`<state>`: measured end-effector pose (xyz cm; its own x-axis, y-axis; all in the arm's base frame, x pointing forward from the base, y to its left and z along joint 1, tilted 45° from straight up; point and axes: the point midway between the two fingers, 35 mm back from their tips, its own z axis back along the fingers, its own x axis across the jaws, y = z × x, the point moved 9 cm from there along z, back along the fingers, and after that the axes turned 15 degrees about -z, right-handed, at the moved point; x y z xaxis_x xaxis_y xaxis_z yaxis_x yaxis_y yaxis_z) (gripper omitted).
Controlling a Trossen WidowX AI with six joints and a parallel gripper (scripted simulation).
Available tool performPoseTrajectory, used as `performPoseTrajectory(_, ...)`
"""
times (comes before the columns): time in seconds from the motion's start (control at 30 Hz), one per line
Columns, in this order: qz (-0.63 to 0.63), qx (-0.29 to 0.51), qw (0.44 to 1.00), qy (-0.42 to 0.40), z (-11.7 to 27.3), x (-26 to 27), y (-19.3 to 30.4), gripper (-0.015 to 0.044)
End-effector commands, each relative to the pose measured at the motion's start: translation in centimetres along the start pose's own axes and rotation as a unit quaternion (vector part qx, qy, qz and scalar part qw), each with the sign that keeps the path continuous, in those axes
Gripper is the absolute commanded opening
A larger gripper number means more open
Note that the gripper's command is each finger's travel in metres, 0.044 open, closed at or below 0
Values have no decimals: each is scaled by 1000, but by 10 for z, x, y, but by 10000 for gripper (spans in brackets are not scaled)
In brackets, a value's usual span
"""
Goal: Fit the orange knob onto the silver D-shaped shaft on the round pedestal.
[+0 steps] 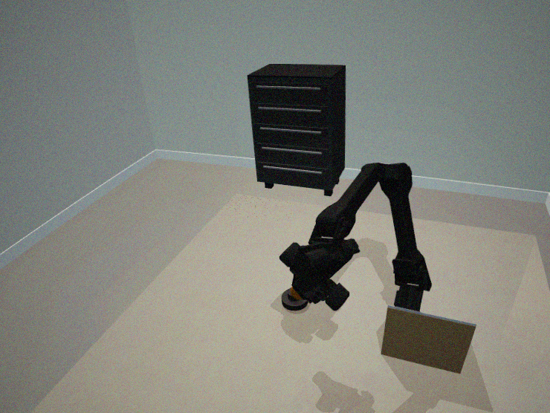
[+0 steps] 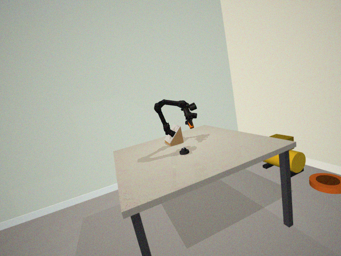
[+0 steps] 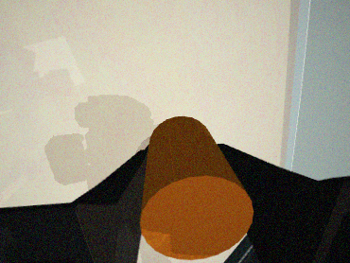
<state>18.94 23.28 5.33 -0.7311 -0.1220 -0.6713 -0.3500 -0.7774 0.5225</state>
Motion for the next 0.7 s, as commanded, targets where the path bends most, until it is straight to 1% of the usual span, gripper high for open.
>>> performPoseTrajectory(0.0,1,14,999,-52,-9,-8,-3,0)
performPoseTrajectory(0.27,0,42,988,-150,-30,-22,-6,0)
performPoseTrajectory(0.57,-1,71,963,-259,-58,-36,-9,0)
performPoseTrajectory(0.67,-1,74,960,-269,-64,-36,-10,0)
